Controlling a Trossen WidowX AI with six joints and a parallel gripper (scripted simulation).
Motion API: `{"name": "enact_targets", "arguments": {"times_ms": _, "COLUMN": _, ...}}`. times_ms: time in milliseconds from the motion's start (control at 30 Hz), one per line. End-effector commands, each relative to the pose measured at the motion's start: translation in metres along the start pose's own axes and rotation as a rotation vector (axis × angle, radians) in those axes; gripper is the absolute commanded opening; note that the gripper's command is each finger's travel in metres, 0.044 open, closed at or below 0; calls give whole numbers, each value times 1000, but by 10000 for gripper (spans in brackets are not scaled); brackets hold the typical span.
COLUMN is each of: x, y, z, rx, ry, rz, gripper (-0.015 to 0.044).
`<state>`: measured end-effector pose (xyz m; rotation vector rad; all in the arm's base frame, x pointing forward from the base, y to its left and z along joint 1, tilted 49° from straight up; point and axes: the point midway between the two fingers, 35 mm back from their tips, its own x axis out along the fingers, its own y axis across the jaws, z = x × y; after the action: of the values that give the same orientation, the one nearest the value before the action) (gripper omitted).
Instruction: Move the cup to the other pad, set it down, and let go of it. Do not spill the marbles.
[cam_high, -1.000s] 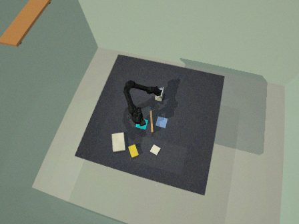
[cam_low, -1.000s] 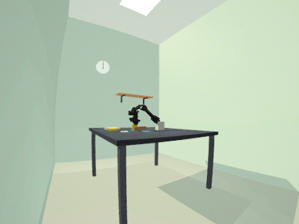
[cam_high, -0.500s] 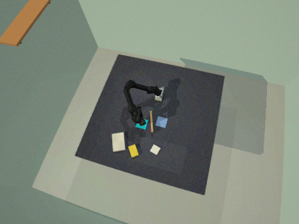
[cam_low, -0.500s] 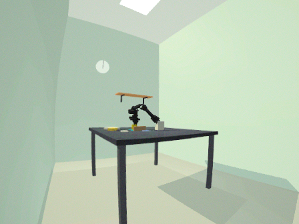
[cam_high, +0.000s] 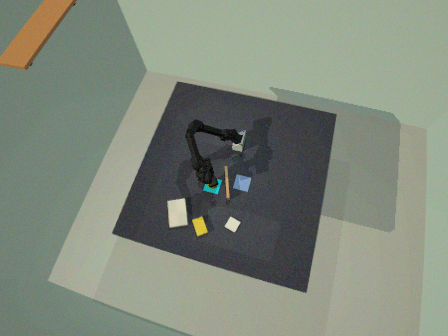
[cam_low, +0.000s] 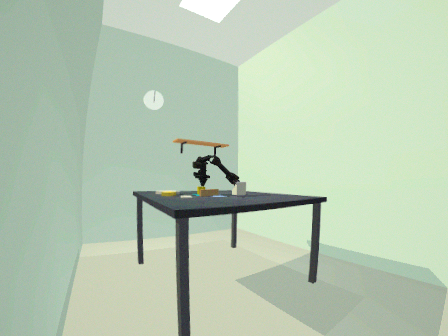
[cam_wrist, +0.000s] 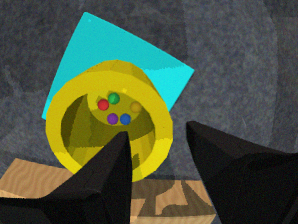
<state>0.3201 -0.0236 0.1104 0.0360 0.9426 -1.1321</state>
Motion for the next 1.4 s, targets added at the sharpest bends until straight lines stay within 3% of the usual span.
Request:
{"name": "enact_targets", "arguments": {"times_ms": 0, "x": -7, "y": 1, "z": 0, "rx": 1, "ry": 1, "rz": 4, "gripper": 147}}
{"name": "enact_targets", "arguments": {"times_ms": 267, "x": -17, "y": -1, "z": 0, "rx": 1, "ry": 0, "rz": 4, "gripper": 147}}
{"name": "enact_targets", "arguments": {"times_ms": 633, "x": -15, "y": 0, "z": 0, "rx": -1, "ry": -1, "rz": 0, "gripper": 435}}
{"name": "enact_targets", "arguments": {"times_ms": 1367, "x": -77, "y": 0, "z": 3, "rx": 0, "ry": 1, "rz": 4, "gripper": 440}}
